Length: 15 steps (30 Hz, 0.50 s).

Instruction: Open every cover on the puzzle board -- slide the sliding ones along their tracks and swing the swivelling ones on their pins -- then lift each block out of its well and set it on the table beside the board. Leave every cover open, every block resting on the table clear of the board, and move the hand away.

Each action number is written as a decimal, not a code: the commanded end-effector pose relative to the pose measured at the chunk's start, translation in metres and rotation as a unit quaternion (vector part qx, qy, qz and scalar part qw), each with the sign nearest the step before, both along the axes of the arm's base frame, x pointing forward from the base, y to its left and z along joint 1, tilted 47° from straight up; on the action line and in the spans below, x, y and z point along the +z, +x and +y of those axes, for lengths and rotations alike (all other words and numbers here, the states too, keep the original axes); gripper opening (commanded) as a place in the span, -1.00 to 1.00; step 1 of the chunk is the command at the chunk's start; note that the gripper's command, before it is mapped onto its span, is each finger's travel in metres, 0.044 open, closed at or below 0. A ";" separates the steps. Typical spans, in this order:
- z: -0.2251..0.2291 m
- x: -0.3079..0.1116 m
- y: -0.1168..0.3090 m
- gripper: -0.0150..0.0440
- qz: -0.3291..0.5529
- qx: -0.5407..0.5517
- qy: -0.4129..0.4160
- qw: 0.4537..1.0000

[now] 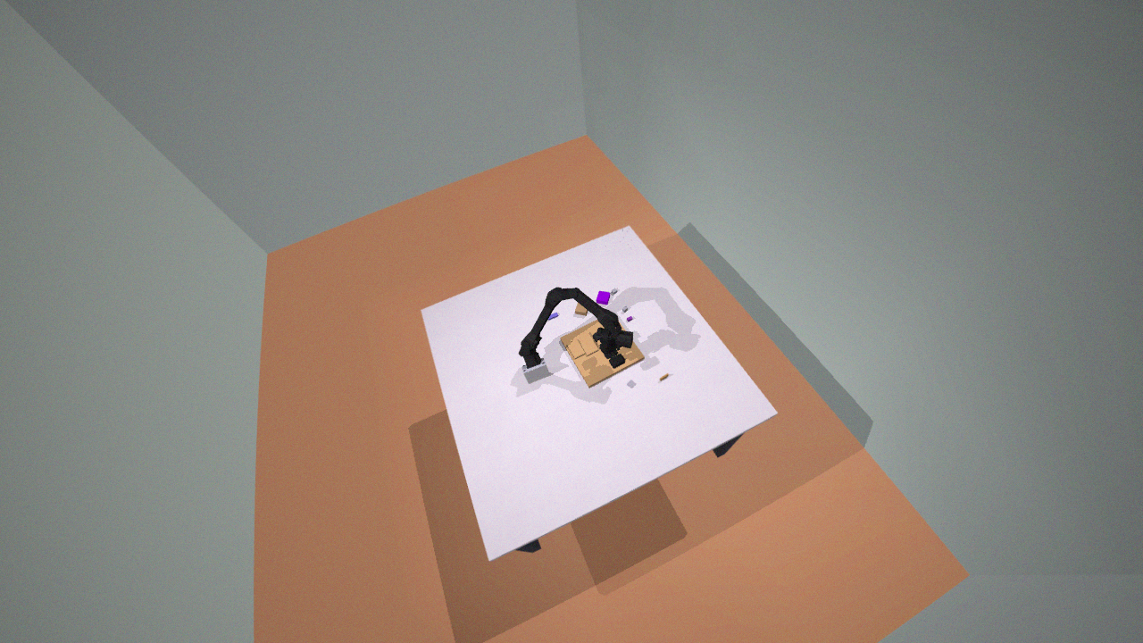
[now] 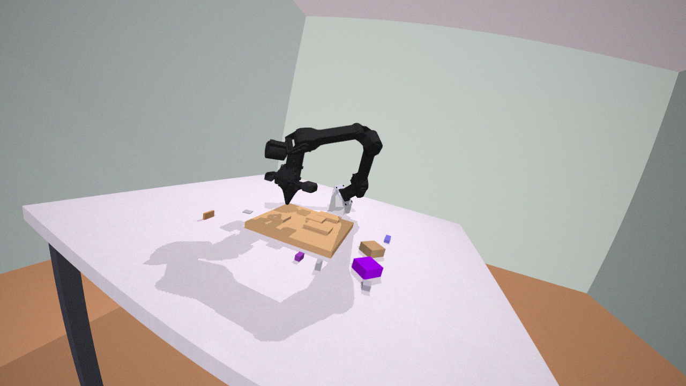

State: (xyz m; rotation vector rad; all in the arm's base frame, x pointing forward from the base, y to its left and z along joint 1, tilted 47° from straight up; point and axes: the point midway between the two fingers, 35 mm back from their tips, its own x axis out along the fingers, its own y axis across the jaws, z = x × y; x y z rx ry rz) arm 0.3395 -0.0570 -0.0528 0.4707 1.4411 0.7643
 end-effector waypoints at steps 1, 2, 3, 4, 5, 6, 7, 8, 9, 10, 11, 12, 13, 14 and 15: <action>0.004 -0.004 -0.001 -0.49 0.002 -0.002 0.003 1.000; 0.005 -0.004 -0.001 -0.49 0.002 -0.002 0.003 1.000; 0.006 -0.005 -0.001 -0.49 0.002 -0.002 0.003 1.000; 0.007 -0.006 -0.001 -0.49 0.002 -0.002 0.003 1.000; 0.007 -0.006 -0.001 -0.49 0.002 -0.002 0.003 1.000; 0.008 -0.007 -0.001 -0.49 0.002 -0.002 0.003 1.000; 0.009 -0.008 -0.001 -0.49 0.002 -0.002 0.003 1.000; 0.009 -0.008 -0.001 -0.49 0.002 -0.002 0.003 1.000; 0.010 -0.009 -0.001 -0.49 0.002 -0.002 0.003 1.000; 0.011 -0.010 -0.001 -0.49 0.002 -0.002 0.003 1.000; 0.012 -0.010 -0.001 -0.49 0.002 -0.002 0.003 1.000; 0.012 -0.011 -0.001 -0.49 0.002 -0.002 0.003 1.000; 0.013 -0.012 -0.001 -0.49 0.002 -0.002 0.003 1.000; 0.014 -0.012 -0.001 -0.49 0.002 -0.002 0.003 1.000; 0.015 -0.013 -0.001 -0.49 0.002 -0.002 0.003 1.000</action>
